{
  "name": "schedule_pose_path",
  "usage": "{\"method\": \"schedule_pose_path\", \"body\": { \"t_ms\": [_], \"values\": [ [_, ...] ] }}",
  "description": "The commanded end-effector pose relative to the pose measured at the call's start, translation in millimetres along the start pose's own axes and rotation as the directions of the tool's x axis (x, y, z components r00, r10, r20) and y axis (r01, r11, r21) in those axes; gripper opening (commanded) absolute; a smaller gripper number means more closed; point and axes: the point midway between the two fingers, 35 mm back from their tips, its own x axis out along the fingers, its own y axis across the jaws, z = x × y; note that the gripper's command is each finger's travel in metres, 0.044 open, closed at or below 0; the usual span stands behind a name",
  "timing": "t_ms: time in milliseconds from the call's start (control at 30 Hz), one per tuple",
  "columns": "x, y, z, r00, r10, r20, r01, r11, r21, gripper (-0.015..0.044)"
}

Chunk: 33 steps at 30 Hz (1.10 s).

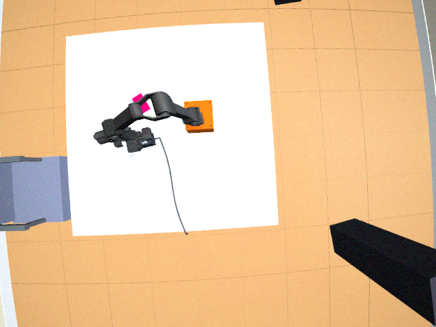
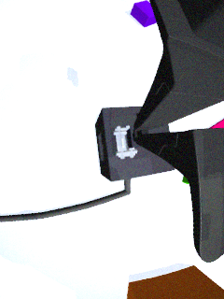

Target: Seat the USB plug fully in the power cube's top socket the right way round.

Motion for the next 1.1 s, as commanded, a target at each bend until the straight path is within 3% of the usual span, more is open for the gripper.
{"method": "schedule_pose_path", "body": {
  "t_ms": [0,1067],
  "values": [
    [1.6,0.4,0.4,1.0,0.002,0.004,-0.002,1.0,-0.005,0.0],
    [5.5,0.4,0.0,1.0,0.002,0.004,-0.002,1.0,-0.005,0.0]
  ]
}}
